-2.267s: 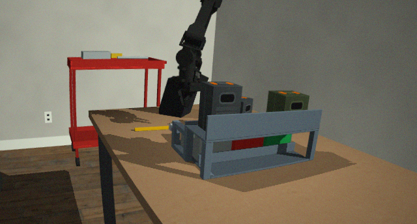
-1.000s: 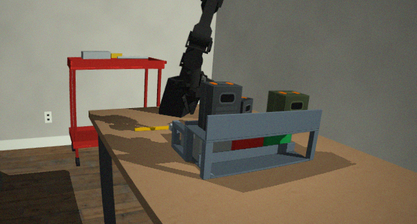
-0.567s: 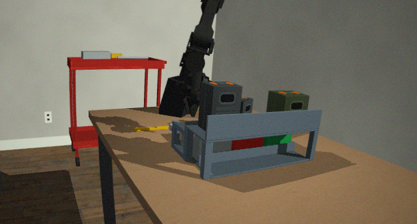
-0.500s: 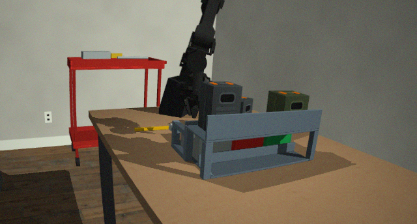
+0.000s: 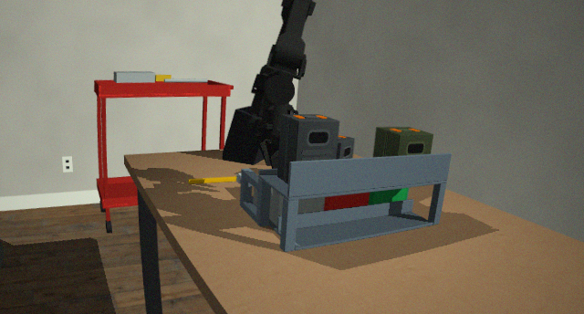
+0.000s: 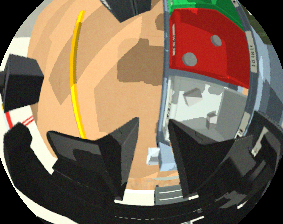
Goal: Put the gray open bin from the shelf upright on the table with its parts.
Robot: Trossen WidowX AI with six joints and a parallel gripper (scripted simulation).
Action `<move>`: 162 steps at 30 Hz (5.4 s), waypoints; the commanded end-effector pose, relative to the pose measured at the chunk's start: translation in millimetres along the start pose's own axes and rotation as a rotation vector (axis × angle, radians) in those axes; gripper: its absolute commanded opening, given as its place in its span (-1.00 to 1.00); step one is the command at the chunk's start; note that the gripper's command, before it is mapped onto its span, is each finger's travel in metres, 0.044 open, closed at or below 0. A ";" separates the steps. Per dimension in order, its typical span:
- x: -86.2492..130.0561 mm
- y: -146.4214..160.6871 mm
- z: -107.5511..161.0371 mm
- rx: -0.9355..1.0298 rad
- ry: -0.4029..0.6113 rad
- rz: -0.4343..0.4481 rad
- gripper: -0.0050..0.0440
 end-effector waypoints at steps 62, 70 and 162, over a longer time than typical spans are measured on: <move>9.1 -17.5 0.4 0.004 0.010 0.032 -0.18; 8.5 -17.4 0.2 0.001 0.008 0.029 0.94; -17.9 -21.7 -0.9 0.005 -0.009 0.205 0.94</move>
Point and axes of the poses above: the point midway between the two fingers, 35 mm back from their tips, its own x axis back along the fingers, its own y axis across the jaws, z = x × y, the point moved 8 cm from there along x, back along the fingers, and after that the axes turned 6 degrees about -x, right-handed, at the moved point
